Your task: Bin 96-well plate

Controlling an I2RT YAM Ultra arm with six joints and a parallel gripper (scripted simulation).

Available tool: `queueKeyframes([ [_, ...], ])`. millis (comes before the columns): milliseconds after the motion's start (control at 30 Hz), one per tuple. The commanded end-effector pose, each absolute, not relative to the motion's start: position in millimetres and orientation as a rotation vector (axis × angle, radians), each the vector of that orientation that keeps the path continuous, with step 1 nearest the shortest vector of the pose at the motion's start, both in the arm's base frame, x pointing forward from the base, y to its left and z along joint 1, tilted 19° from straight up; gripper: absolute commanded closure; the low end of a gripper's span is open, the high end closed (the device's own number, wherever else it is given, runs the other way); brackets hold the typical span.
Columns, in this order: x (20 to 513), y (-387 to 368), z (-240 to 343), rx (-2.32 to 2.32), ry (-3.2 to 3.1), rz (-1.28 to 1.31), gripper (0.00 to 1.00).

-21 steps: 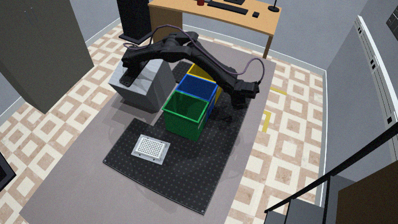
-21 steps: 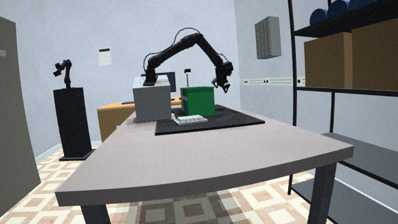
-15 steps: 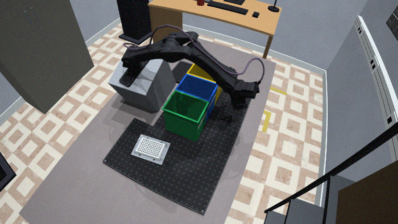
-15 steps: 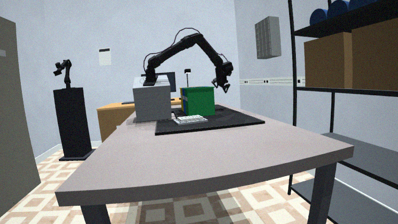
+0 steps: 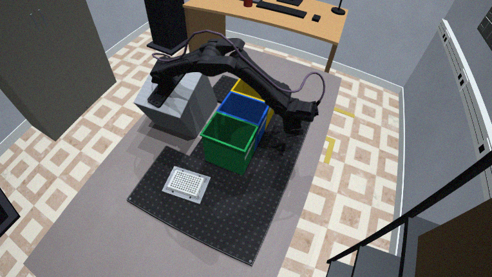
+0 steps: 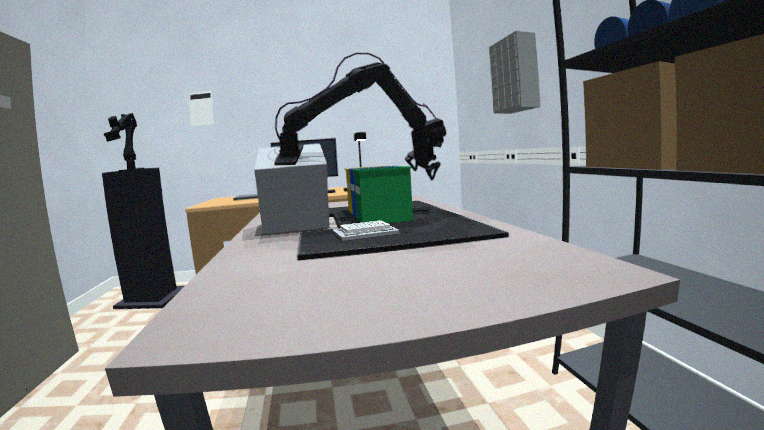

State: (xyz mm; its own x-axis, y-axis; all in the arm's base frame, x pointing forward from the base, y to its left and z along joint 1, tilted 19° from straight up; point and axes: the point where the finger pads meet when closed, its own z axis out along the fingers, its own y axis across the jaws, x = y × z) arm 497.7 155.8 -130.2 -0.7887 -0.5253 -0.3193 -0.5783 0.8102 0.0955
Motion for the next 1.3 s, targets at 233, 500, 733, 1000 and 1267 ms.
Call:
queueKeyframes([
  [233, 518.8, 122.1, -78.0, -0.824, 2.645, 0.228, 0.0],
  [500, 512.6, 97.0, -65.5, -0.802, 2.688, 0.152, 0.0],
  [733, 504.1, 65.3, -54.2, -0.78, 2.708, 0.11, 0.0],
  [1000, 499.2, 40.2, -38.9, -0.748, 2.713, 0.042, 0.0],
  [1267, 487.1, 7.3, -21.3, -0.718, 2.734, -0.021, 0.0],
])
